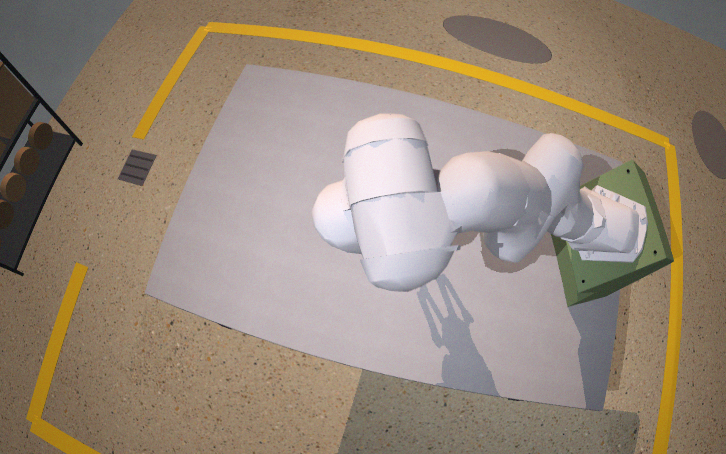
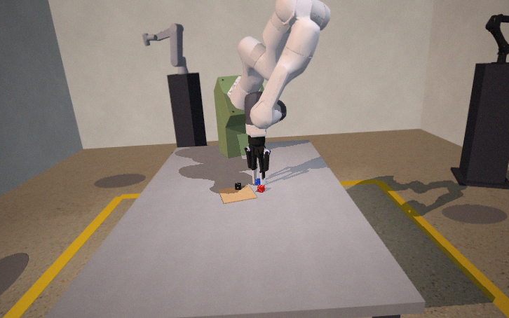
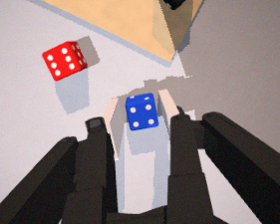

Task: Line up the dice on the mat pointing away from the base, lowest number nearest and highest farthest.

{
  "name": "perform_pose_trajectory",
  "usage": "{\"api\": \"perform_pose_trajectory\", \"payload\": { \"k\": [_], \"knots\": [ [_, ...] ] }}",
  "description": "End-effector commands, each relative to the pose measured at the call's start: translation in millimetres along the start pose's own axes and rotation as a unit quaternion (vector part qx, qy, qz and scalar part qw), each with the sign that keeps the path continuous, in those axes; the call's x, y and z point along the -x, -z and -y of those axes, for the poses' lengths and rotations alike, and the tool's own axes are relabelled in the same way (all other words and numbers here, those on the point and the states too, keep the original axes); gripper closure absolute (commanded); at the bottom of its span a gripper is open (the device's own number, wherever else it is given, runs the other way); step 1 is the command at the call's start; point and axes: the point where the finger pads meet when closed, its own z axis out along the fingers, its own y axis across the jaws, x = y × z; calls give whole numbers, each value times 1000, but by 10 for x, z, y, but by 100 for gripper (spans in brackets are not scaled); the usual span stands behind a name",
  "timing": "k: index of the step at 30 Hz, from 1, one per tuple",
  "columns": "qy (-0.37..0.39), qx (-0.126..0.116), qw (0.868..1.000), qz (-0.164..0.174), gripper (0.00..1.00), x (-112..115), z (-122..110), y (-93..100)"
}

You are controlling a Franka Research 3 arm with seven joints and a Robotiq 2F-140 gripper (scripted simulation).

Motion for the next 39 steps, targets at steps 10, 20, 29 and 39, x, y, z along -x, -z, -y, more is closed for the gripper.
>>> {"api": "perform_pose_trajectory", "payload": {
  "k": [10,20,29,39],
  "knots": [
    [4,-2,1000,-1,75,-4,7,0],
    [4,-2,1000,-1,87,-4,7,0],
    [4,-2,1000,-1,87,-4,7,0],
    [4,-2,1000,-1,87,-4,7,0]
  ]
}}
